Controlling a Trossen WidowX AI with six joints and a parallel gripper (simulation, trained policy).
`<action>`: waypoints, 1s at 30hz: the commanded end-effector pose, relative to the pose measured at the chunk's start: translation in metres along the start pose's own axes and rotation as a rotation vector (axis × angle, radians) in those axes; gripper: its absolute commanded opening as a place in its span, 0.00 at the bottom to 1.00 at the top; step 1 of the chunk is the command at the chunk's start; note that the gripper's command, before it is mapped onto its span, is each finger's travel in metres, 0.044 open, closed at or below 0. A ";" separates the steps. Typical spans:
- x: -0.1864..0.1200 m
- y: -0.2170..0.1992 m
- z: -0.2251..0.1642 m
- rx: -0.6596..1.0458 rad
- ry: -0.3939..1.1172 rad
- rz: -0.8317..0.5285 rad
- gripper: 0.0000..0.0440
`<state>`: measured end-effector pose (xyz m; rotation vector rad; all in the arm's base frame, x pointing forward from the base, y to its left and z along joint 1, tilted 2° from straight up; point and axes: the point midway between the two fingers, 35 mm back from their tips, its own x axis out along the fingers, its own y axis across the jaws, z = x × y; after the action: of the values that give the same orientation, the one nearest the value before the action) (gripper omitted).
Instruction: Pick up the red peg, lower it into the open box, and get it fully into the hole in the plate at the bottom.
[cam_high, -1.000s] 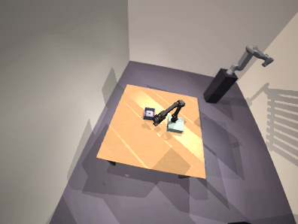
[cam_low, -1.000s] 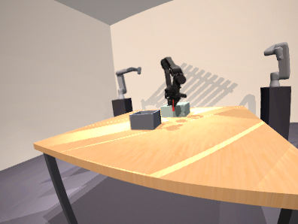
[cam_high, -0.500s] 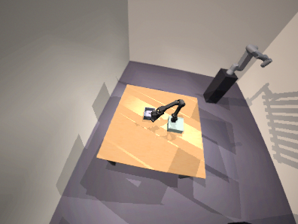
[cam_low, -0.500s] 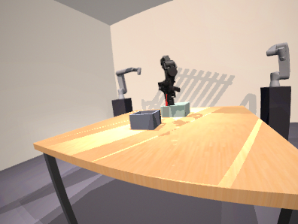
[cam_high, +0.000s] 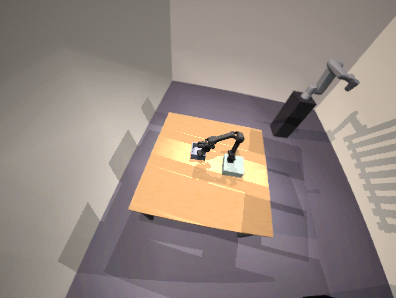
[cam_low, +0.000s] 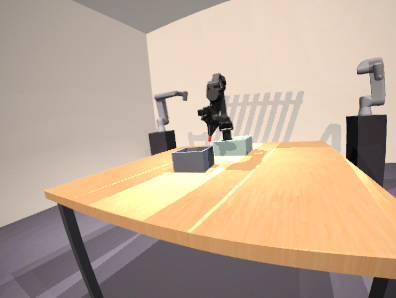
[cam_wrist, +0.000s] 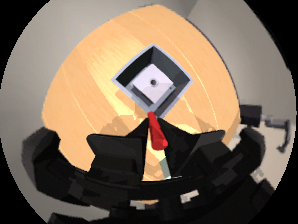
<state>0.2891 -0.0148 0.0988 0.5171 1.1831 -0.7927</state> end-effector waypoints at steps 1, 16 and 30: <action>0.005 -0.001 0.011 0.020 0.002 0.005 0.00; 0.035 -0.010 0.060 0.126 0.008 0.011 0.01; 0.080 -0.013 0.071 0.143 0.067 -0.006 0.09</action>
<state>0.3351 -0.0949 0.0546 0.6655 1.1754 -0.8796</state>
